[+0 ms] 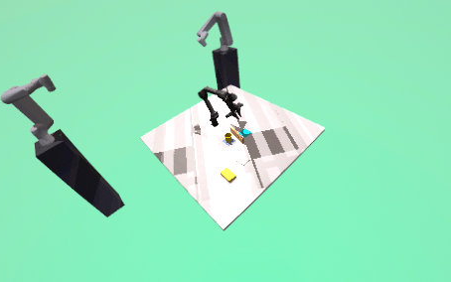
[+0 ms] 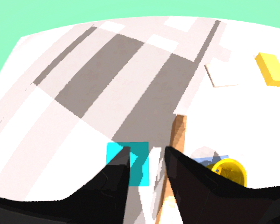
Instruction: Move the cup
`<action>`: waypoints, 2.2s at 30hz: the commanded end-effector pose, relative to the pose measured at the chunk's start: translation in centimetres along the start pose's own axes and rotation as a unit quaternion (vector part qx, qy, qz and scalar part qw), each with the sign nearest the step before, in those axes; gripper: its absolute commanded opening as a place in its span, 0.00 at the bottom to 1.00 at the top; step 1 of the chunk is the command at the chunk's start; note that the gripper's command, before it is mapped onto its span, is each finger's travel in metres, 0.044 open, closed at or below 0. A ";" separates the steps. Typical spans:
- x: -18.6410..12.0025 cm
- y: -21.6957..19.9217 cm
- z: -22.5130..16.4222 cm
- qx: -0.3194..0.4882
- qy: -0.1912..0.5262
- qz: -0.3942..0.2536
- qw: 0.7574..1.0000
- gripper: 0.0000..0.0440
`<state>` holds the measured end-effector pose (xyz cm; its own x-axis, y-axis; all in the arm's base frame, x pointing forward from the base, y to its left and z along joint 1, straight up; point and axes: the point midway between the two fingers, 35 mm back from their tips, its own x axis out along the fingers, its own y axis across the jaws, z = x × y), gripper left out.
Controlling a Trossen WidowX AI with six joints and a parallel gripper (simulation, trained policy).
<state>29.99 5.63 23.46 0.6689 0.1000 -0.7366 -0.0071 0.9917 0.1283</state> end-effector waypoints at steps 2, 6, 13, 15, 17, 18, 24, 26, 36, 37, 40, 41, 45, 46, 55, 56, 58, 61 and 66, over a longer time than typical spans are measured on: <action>0.1 -0.1 -0.6 -0.002 0.038 -0.011 0.999 0.29; 0.3 -0.3 -1.0 -0.007 0.068 -0.019 0.998 0.30; 0.4 -0.9 -1.8 -0.018 0.118 -0.033 0.992 0.31; 0.5 -1.1 -1.9 -0.022 0.131 -0.037 0.990 0.31; 0.5 -1.3 -2.1 -0.026 0.145 -0.041 0.988 0.31; 0.6 -1.4 -2.2 -0.028 0.152 -0.043 0.987 0.31; 0.9 -2.2 -2.6 -0.041 0.191 -0.053 0.979 0.29; 1.0 -2.5 -2.8 -0.047 0.204 -0.056 0.976 0.28; 2.0 -4.3 -3.8 -0.071 0.267 -0.068 0.959 0.28; 2.1 -4.5 -3.9 -0.074 0.273 -0.069 0.957 0.28; 2.5 -5.1 -4.3 -0.080 0.290 -0.072 0.951 0.28; 2.6 -5.3 -4.4 -0.082 0.295 -0.073 0.949 0.28; 3.1 -6.1 -5.0 -0.089 0.315 -0.075 0.942 0.29; 3.2 -6.3 -5.1 -0.091 0.320 -0.076 0.940 0.29; 4.5 -8.2 -6.5 -0.105 0.349 -0.077 0.928 0.33; 4.6 -8.4 -6.6 -0.106 0.352 -0.077 0.927 0.34; 4.9 -8.8 -7.0 -0.110 0.357 -0.077 0.924 0.35; 5.4 -9.4 -7.6 -0.115 0.364 -0.076 0.921 0.36; 6.3 -10.3 -8.6 -0.125 0.374 -0.072 0.916 0.38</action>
<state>28.18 -2.74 12.94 0.0022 -0.0942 -0.9956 -0.1742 0.9803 -0.0931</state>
